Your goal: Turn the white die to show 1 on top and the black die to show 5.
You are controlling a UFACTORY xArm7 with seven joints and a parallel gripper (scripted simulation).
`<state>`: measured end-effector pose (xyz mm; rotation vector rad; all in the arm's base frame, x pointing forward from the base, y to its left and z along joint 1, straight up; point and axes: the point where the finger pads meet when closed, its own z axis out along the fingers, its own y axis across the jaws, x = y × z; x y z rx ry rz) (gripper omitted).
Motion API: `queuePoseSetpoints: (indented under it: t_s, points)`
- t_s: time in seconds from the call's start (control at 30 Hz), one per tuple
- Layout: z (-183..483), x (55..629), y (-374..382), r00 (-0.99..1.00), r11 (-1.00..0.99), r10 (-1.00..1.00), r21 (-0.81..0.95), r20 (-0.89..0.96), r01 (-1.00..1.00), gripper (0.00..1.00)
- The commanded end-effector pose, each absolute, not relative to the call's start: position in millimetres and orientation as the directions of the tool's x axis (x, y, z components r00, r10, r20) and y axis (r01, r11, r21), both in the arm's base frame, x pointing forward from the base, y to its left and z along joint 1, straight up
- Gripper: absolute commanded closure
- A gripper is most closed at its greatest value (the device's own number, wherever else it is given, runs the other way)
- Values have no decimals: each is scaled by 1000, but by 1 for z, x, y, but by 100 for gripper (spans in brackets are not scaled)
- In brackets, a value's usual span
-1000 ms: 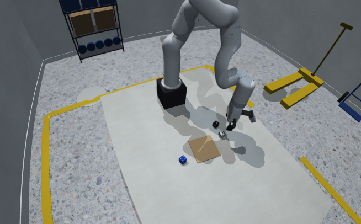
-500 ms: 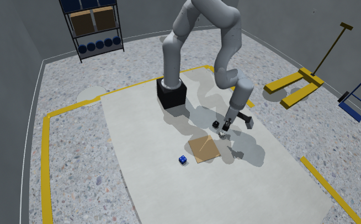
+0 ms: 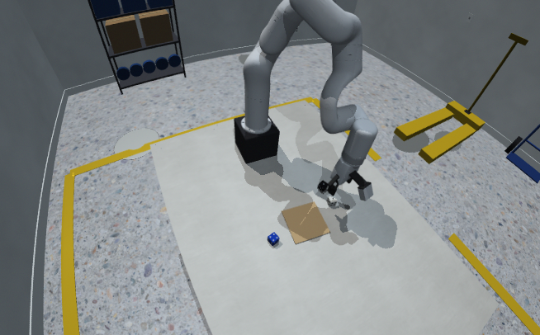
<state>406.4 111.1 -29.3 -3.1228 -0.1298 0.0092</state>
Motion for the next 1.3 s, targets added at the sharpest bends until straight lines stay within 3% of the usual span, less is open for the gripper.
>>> queuePoseSetpoints:
  t_s: [0.0, 0.2, 0.43, 0.47, 1.27]
  points:
    - [-31, 408, 110, 996, -996, -90, -2, -3, -90, 0]
    - [-32, 408, 108, 968, -968, -251, -1, 2, -251, 0]
    - [-33, 408, 107, 952, -952, -306, -1, 4, -306, 0]
    - [-33, 408, 107, 952, -952, -306, -1, 4, -306, 53]
    - [-33, 408, 107, 952, -952, -306, -1, 4, -306, 53]
